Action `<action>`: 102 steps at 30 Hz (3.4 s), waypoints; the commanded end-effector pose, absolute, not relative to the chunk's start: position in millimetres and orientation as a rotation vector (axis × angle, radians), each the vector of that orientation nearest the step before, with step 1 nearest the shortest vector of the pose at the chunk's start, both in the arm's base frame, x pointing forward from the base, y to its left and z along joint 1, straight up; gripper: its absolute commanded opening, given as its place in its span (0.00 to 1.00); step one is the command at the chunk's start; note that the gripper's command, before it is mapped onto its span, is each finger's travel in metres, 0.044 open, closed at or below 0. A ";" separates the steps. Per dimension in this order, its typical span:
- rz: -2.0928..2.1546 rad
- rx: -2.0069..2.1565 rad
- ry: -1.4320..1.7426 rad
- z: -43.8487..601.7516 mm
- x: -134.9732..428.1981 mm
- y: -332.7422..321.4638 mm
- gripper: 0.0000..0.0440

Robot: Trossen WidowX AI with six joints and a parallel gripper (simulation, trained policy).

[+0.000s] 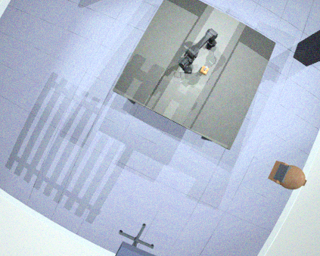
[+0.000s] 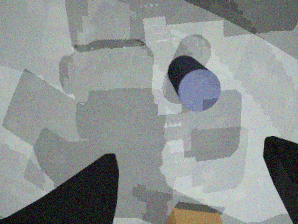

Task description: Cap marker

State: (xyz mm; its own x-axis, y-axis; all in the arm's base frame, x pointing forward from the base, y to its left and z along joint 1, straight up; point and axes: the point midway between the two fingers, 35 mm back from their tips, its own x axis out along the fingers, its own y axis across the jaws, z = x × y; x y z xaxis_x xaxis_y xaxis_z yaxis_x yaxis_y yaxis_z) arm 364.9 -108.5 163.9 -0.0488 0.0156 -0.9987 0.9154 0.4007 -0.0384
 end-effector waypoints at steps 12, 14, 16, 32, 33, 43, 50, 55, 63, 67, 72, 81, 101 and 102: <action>-0.919 0.900 1.522 122.3 359.0 -120.4 0.68; -0.914 0.897 1.534 116.3 358.3 -121.2 0.67; -0.909 0.894 1.546 110.0 357.5 -121.8 0.67; -0.846 0.815 1.622 68.4 349.5 -121.6 0.54; -0.844 0.809 1.622 67.8 349.1 -121.6 0.51; -0.795 0.746 1.565 92.7 354.2 -117.5 0.21; -0.743 0.704 1.526 120.6 358.7 -102.2 0.22; -0.706 0.684 1.522 136.8 357.8 -80.6 0.21; -0.657 0.650 1.541 156.4 349.3 -39.5 0.17; -0.635 0.630 1.555 164.1 342.2 -18.5 0.15; -0.610 0.602 1.576 171.8 331.3 6.5 0.12; -0.564 0.558 1.587 182.4 313.3 42.4 0.07; -0.528 0.495 1.613 183.3 280.9 63.7 0.00; -0.528 0.493 1.615 182.9 279.7 63.8 0.00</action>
State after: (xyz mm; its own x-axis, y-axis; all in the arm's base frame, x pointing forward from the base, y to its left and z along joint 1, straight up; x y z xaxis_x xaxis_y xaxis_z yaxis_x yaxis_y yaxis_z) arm 284.5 63.1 183.0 -0.0991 0.0141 -0.9950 0.5960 0.8015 -0.0480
